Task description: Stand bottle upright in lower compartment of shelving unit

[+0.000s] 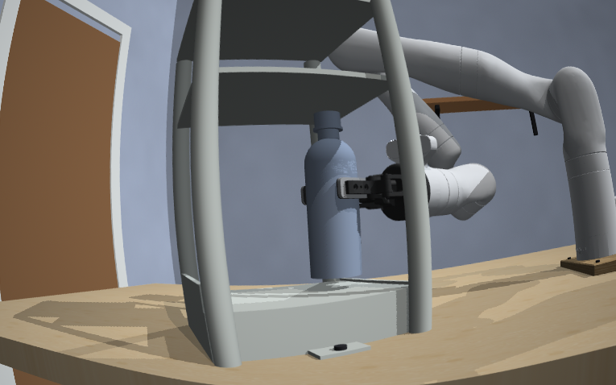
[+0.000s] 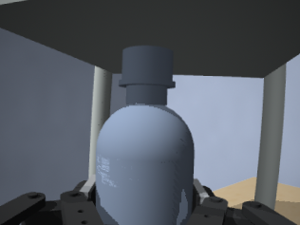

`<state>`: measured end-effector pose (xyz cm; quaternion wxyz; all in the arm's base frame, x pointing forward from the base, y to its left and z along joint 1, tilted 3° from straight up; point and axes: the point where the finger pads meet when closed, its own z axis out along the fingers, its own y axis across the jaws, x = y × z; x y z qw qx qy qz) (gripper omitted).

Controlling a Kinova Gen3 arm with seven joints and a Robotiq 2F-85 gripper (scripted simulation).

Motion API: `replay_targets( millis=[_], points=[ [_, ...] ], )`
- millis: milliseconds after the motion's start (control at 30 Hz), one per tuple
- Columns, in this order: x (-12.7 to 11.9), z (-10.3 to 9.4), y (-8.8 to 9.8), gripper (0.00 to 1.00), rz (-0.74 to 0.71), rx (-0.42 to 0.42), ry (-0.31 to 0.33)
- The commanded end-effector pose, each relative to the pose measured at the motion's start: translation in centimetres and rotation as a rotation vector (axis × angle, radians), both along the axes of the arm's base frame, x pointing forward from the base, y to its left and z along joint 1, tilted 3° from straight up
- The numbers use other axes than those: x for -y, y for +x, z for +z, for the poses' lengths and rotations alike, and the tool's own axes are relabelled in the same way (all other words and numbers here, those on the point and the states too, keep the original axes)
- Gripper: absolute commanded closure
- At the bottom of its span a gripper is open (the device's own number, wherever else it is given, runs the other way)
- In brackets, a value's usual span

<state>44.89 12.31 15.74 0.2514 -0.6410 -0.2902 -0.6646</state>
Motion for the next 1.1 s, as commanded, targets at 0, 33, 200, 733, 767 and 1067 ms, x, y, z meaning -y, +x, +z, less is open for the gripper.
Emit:
replay_targets(
  millis=[0, 33, 200, 733, 767, 1067],
  points=[
    [0.1, -0.5, 0.1, 1.00, 0.000, -0.005, 0.000],
    [0.1, -0.6, 0.1, 1.00, 0.000, -0.005, 0.000],
    [0.1, -1.4, 0.1, 1.00, 0.000, -0.005, 0.000],
    [0.1, -1.6, 0.1, 1.00, 0.000, -0.005, 0.000],
    [0.1, -1.6, 0.1, 1.00, 0.000, -0.005, 0.000],
    [0.1, -1.6, 0.1, 1.00, 0.000, -0.005, 0.000]
  ],
)
